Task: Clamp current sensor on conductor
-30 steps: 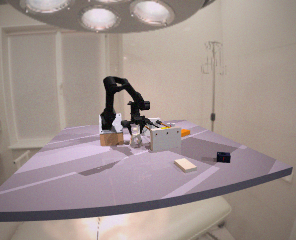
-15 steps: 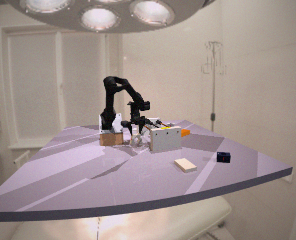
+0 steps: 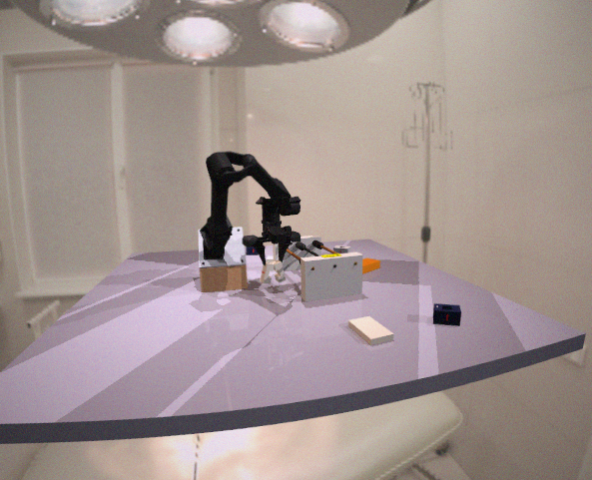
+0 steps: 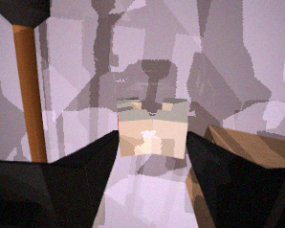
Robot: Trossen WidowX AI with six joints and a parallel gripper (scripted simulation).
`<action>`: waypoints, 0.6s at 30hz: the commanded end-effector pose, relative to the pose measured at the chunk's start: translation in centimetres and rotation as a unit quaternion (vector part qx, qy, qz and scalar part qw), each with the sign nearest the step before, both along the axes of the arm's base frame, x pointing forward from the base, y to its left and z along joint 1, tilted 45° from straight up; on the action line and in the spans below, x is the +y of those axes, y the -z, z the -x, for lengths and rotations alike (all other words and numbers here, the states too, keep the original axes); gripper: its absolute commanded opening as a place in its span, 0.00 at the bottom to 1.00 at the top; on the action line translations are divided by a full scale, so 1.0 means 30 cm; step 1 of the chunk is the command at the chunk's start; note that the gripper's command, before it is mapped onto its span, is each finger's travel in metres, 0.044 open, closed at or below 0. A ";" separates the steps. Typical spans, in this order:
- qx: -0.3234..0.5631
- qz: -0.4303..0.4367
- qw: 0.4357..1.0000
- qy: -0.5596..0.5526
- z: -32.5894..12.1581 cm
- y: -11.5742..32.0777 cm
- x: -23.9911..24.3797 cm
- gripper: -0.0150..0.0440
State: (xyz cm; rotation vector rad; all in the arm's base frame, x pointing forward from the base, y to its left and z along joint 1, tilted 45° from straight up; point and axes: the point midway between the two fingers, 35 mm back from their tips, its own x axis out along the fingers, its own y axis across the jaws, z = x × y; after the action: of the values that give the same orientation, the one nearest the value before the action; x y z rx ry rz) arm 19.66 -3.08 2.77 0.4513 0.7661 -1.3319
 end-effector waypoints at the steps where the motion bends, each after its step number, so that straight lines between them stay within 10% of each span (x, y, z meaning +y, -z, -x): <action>1: -0.002 -0.006 1.000 -0.001 -0.013 -0.048 0.062 0.25; 18: 0.001 0.001 1.000 0.000 -0.016 -0.236 0.253 0.25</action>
State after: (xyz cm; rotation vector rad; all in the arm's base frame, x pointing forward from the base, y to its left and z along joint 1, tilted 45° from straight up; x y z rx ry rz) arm 20.21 3.19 8.61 0.4512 0.7695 -1.3281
